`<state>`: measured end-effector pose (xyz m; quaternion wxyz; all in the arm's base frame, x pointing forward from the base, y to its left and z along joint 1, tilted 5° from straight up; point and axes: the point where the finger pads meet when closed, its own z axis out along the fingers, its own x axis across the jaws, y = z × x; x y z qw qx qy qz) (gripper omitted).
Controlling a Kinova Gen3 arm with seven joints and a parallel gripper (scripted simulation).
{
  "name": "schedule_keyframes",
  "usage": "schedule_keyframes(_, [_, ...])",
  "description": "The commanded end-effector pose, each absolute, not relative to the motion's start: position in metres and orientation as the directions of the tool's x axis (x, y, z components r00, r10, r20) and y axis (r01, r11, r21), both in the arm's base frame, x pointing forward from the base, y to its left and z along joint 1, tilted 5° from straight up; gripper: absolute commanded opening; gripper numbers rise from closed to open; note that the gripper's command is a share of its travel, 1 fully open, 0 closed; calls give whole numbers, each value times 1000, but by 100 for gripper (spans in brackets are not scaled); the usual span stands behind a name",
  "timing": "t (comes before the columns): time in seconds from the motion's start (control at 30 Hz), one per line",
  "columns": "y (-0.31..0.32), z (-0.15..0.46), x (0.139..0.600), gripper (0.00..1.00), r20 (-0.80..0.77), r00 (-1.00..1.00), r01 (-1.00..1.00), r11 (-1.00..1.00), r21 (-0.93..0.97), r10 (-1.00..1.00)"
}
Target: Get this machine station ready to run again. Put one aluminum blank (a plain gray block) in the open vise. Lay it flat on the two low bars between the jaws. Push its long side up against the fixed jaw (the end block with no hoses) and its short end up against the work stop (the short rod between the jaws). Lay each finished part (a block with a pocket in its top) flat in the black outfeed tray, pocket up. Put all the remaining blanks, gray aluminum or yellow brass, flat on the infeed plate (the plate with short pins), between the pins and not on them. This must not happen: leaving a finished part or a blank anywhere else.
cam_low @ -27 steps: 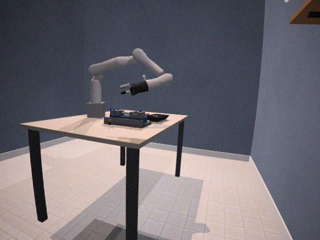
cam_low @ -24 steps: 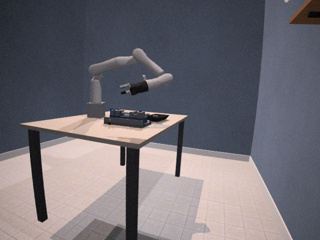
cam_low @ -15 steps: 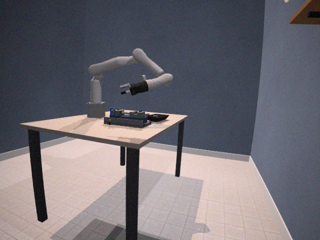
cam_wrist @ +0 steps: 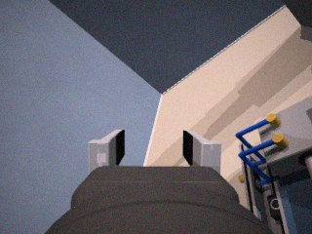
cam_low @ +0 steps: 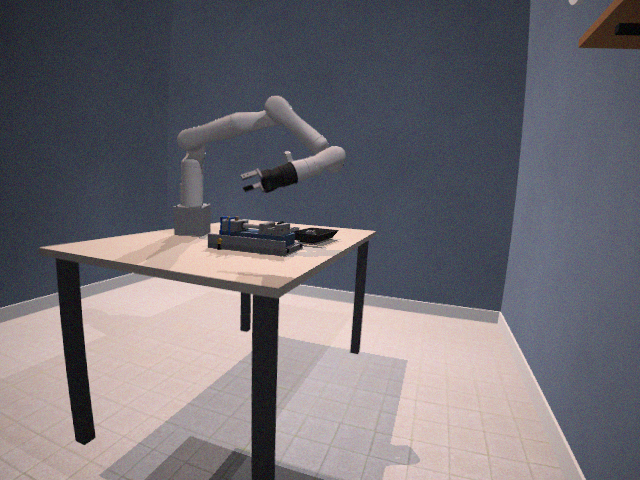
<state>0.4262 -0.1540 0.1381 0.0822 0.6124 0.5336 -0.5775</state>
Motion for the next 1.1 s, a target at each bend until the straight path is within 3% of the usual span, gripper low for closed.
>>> schedule_keyframes(0.0, [-146, 136, 429, 100, -785, -228, 769, -388, -508, 575])
schedule_keyframes(0.37, [-88, 98, 445, 100, -689, -181, 878, -201, -435, 702])
schedule_keyframes(0.7, [45, 59, 454, 100, -465, -145, 968, 28, -248, 874])
schedule_keyframes(0.77, [45, 59, 454, 100, -465, -145, 968, 28, -248, 874])
schedule_keyframes(1.07, [173, 57, 436, 100, -229, -151, 988, 138, -72, 962])
